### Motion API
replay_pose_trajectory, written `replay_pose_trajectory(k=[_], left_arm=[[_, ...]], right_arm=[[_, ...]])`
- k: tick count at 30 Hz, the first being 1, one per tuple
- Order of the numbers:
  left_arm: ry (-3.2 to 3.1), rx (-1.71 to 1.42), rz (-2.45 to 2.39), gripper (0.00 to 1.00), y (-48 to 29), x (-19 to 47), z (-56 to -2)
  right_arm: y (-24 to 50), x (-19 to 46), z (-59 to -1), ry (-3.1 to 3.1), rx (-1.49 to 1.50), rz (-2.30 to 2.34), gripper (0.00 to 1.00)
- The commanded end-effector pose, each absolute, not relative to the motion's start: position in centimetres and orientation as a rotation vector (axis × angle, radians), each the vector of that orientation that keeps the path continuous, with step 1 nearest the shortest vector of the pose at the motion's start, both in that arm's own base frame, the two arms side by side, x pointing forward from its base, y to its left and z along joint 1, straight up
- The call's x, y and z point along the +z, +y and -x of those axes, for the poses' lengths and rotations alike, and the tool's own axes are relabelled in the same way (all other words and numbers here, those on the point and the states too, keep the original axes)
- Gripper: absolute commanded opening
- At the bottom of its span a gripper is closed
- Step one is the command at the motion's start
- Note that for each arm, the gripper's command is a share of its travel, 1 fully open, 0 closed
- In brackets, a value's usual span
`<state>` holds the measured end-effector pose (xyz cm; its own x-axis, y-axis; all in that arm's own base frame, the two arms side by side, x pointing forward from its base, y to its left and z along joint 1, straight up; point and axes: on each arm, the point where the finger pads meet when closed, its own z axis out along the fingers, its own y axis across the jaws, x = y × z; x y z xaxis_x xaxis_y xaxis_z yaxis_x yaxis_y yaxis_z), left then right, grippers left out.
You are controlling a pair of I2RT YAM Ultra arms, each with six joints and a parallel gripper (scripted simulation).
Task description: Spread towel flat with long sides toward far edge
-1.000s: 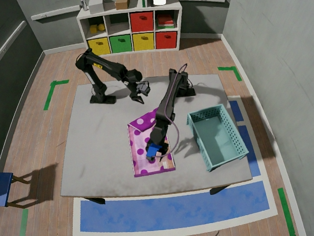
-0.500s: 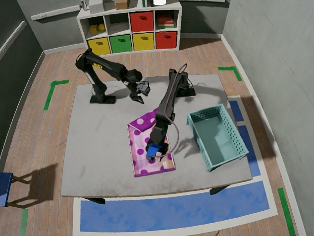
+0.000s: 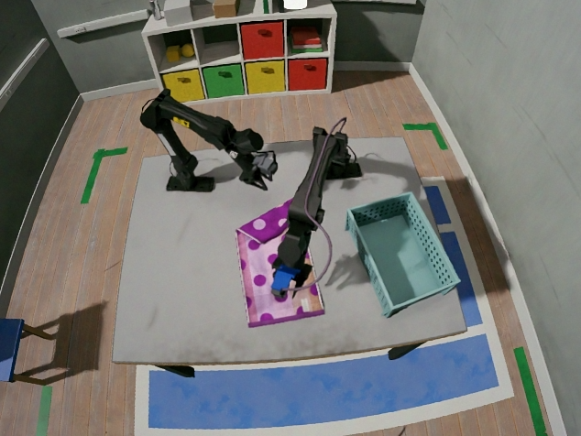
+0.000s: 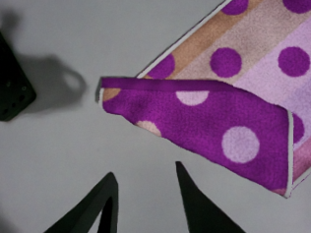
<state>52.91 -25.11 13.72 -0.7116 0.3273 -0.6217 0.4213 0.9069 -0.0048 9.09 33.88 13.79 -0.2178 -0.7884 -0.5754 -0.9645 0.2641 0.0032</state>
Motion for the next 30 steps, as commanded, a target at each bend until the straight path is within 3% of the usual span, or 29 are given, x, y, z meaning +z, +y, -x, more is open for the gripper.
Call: replay_pose_trajectory(k=[1, 13, 30], left_arm=[[2.521, -0.145, -0.421, 0.34, -22.4, 11.0, -52.9], [2.676, -0.053, 0.055, 0.34, -15.1, 6.3, -54.9], [2.686, -0.044, 0.146, 0.34, -14.9, 7.0, -55.0]], right_arm=[[34.4, 14.1, -12.0, 2.135, 0.483, 1.452, 0.34], [33.8, 12.1, -22.0, 2.390, 0.357, 0.993, 0.34], [32.6, 9.4, -34.0, 2.612, 0.165, 0.380, 0.34]])
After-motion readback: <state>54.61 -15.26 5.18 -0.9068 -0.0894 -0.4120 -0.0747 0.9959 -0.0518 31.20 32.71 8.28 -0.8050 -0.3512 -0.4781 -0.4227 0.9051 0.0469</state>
